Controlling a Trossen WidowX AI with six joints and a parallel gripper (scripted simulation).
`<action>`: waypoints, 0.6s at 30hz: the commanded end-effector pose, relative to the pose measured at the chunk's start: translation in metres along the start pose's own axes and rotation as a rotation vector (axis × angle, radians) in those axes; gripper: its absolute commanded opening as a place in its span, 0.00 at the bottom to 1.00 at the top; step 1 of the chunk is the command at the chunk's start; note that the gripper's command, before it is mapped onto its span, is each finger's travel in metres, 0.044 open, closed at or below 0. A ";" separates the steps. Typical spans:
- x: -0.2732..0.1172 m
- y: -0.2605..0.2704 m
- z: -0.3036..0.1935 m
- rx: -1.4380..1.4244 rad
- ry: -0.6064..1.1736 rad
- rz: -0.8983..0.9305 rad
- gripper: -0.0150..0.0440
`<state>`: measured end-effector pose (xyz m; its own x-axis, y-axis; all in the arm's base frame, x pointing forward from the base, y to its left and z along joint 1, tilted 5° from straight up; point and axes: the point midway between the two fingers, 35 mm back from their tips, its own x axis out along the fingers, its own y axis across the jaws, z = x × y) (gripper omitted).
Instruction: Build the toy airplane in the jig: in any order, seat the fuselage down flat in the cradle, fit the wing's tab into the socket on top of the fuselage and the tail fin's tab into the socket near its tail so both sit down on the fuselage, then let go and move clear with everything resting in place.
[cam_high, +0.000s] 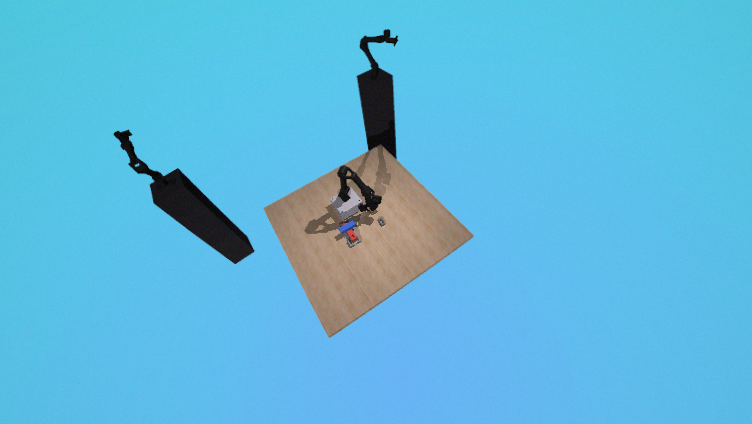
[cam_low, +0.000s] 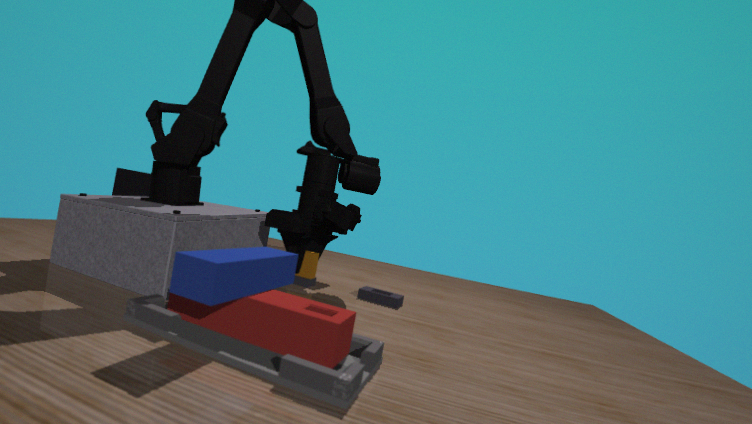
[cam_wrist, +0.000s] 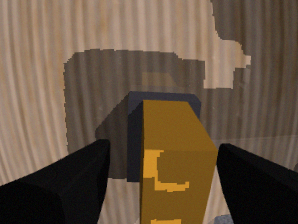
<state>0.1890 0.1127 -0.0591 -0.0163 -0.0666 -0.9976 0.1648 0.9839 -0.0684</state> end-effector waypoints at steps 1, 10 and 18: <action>0.000 0.000 0.000 -0.006 0.002 0.003 0.47; 0.000 0.000 0.000 -0.006 0.002 0.003 0.30; -0.007 0.000 0.000 -0.007 0.013 -0.004 0.25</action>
<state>0.1878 0.1121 -0.0568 -0.0261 -0.0711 -0.9971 0.1640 0.9836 -0.0745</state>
